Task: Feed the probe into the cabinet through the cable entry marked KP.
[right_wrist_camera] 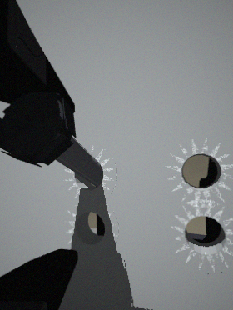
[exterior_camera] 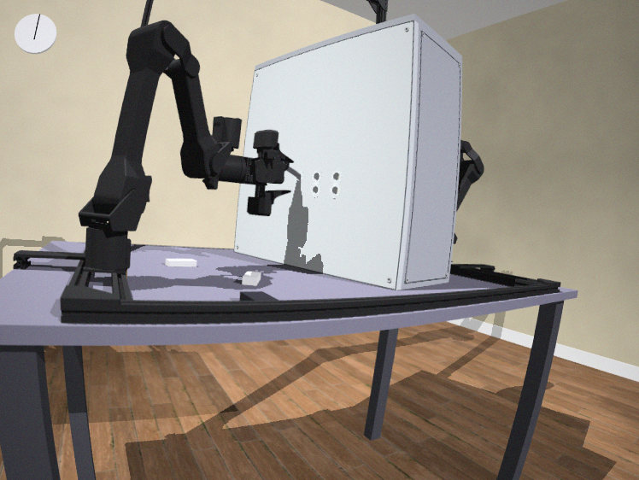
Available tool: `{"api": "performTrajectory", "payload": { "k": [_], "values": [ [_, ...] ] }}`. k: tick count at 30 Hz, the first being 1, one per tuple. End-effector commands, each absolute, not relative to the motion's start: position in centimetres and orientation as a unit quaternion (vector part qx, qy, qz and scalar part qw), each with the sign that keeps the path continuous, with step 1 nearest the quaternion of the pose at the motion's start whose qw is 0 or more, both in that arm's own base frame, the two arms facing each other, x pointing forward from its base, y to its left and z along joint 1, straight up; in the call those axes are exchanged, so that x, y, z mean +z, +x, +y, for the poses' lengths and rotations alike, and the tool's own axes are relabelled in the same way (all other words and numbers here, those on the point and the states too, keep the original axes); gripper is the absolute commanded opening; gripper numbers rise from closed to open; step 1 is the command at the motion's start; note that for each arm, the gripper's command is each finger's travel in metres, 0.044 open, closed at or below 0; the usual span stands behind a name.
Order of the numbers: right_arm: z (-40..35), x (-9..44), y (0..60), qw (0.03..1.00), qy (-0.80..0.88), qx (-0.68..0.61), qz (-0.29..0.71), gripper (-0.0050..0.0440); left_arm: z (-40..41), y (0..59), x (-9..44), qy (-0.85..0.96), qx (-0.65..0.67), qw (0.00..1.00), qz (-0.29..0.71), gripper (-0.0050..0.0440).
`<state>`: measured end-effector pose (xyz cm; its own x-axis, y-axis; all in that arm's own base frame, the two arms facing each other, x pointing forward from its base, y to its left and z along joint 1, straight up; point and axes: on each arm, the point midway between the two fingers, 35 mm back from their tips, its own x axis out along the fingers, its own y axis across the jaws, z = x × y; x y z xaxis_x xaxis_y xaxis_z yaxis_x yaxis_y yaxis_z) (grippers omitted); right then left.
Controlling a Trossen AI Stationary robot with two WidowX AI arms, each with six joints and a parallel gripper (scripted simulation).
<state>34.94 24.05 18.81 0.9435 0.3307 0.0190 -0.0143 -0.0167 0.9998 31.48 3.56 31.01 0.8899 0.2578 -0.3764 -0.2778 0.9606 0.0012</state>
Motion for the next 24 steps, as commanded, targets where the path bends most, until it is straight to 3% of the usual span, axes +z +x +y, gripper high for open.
{"api": "performTrajectory", "payload": {
  "k": [1,5,24],
  "values": [
    [24.05,18.81,34.94,0.692,0.702,0.124,0.113,0.036,3.6,31.46,31.09,-0.027,0.139,0.972,0.189,0.044],
    [24.05,18.81,34.94,0.692,0.702,0.124,0.113,0.044,3.6,31.46,31.09,-0.027,0.139,0.972,0.189,0.044],
    [24.05,18.81,34.94,0.692,0.702,0.124,0.113,0.044,3.6,31.46,31.09,-0.027,0.139,0.972,0.189,0.044]
  ]
}}
